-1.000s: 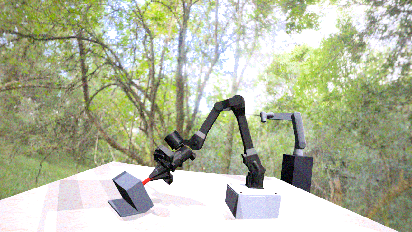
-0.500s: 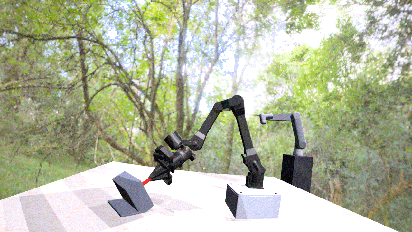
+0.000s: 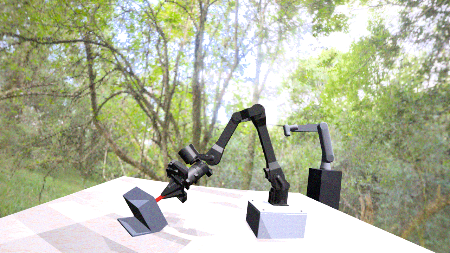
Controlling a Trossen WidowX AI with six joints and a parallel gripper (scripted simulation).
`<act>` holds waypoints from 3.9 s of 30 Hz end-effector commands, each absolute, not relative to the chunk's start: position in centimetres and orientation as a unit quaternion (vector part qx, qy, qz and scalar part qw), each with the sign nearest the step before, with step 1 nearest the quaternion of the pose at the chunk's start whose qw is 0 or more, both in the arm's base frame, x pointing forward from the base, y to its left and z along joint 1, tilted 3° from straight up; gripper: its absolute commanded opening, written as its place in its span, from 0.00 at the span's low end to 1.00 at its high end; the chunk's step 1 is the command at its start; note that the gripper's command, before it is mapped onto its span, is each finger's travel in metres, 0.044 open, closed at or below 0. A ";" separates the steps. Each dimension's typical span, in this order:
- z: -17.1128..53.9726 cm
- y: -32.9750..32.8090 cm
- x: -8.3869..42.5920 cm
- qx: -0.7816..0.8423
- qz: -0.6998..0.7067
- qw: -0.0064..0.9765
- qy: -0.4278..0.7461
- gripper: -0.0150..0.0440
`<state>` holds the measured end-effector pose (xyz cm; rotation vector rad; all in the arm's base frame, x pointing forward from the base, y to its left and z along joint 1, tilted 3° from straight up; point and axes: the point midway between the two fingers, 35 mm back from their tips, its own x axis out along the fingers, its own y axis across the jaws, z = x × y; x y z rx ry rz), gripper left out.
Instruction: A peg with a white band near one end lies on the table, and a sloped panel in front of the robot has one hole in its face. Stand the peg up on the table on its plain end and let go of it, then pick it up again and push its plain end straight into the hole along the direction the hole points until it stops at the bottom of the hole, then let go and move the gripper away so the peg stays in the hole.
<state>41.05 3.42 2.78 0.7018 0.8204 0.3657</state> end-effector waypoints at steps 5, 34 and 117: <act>2.3 3.6 41.3 0.334 0.170 0.841 0.391 0.25; 1.6 4.6 42.3 0.335 0.170 0.841 0.390 0.25; 4.9 0.6 38.8 0.332 0.168 0.840 0.395 1.00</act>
